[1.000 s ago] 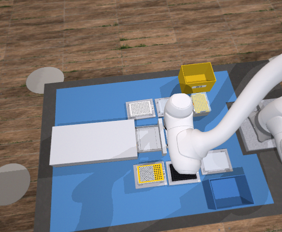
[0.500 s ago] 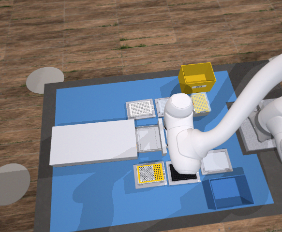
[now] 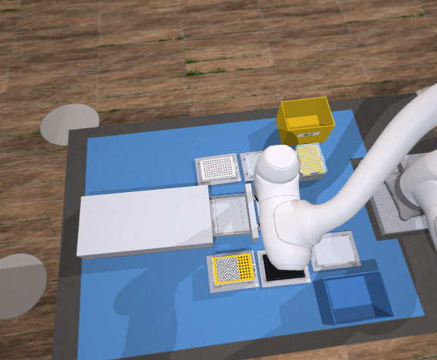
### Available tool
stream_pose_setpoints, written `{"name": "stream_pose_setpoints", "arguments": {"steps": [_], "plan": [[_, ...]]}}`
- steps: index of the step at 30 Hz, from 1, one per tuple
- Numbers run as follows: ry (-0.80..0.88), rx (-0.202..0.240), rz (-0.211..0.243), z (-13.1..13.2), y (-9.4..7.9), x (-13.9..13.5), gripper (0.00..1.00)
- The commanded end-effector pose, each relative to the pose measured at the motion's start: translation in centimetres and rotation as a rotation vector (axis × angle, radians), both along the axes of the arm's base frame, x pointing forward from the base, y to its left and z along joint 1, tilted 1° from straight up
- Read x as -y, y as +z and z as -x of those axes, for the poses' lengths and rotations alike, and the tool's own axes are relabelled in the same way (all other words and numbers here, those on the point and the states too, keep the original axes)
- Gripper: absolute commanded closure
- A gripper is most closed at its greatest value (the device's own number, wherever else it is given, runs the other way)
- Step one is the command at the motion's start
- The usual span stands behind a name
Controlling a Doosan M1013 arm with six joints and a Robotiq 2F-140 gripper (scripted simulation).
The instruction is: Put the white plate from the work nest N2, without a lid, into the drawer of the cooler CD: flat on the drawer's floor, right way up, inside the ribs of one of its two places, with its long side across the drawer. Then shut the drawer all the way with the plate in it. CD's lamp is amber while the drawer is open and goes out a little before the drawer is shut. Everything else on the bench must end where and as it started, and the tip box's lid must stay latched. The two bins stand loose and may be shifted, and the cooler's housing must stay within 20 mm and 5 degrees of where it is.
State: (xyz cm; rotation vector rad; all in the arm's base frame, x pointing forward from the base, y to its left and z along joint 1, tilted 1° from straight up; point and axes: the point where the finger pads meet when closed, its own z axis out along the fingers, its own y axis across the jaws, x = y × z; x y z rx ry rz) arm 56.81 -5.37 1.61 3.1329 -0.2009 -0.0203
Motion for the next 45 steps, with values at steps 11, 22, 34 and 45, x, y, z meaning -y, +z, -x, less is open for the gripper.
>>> {"name": "stream_pose_setpoints", "arguments": {"steps": [11,22,34,45], "plan": [[0.0,0.0,0.0,0.0,0.0,0.0,1.0],[0.0,0.0,0.0,0.6,0.0,-0.1,1.0],[0.0,0.0,0.0,1.9,0.0,-0.3,1.0],[0.0,0.0,0.0,3.1,0.0,-0.4,1.0]]}}
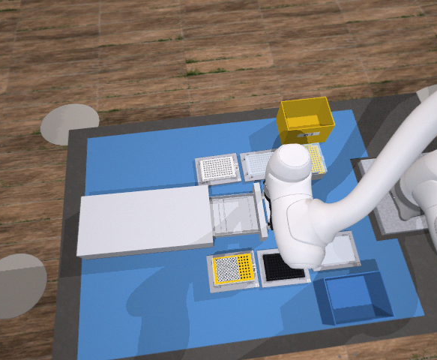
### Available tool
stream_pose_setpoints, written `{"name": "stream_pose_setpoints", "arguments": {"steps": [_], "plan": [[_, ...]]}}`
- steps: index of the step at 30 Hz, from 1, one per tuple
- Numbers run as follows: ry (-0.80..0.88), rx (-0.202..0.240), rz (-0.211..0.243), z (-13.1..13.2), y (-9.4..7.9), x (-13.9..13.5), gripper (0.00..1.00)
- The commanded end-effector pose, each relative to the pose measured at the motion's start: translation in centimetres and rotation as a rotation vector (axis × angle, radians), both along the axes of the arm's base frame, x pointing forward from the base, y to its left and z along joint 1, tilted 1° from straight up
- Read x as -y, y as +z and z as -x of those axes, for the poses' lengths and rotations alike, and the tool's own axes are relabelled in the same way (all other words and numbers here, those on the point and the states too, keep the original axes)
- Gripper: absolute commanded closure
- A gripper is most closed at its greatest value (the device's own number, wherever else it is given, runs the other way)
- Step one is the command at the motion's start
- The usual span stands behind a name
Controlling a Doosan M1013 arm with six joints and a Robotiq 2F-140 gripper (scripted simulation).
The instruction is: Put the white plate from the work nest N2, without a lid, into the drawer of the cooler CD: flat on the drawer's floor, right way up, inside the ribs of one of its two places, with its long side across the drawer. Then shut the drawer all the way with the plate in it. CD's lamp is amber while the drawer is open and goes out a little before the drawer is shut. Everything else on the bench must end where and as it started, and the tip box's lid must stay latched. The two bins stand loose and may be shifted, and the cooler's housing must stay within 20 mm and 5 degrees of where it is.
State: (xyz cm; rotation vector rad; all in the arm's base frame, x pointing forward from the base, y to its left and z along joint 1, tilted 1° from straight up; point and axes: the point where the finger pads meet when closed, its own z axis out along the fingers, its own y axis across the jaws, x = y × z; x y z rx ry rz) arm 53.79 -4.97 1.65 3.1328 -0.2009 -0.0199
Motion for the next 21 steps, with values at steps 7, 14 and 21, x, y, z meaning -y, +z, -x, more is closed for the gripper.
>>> {"name": "stream_pose_setpoints", "arguments": {"steps": [7,14,21], "plan": [[0.0,0.0,0.0,0.7,0.01,-0.09,1.0],[0.0,0.0,0.0,0.7,0.01,-0.09,1.0],[0.0,0.0,0.0,0.7,0.01,-0.09,1.0]]}}
